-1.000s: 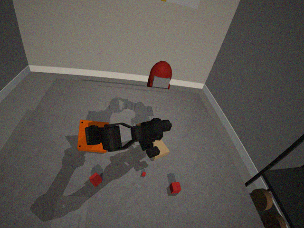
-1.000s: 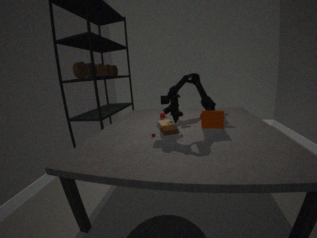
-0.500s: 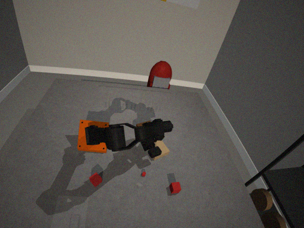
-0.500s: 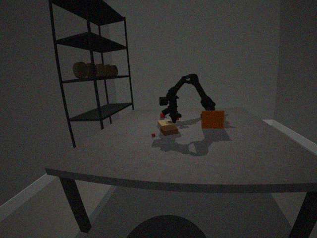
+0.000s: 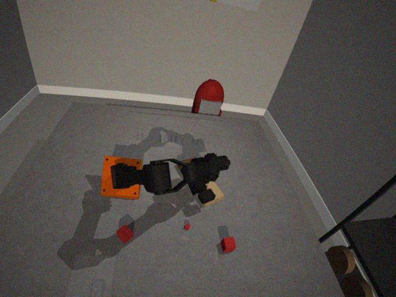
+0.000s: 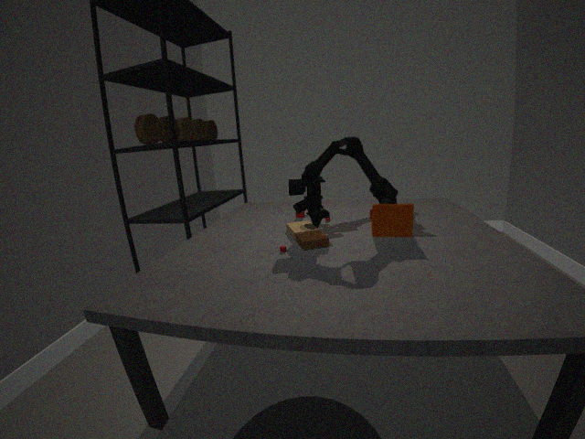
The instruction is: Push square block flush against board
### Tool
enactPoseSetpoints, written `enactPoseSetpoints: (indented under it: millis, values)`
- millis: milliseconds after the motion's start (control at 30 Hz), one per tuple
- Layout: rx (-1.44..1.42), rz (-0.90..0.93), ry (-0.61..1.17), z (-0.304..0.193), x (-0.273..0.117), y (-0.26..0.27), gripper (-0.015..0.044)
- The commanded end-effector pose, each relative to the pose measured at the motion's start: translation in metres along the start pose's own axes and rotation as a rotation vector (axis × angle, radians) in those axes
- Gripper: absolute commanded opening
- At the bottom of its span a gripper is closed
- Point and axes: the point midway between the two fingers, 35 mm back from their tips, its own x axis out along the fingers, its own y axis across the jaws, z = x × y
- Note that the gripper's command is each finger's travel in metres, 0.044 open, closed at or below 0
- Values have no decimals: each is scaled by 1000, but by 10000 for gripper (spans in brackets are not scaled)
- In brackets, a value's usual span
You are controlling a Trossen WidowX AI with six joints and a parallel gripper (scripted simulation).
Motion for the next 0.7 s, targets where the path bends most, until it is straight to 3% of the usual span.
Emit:
enactPoseSetpoints:
  millis: [0,667]
  values:
    - [5,-2,-3,3,0,0,0]
    - [4,-2,-1,-29,0,-1,0]
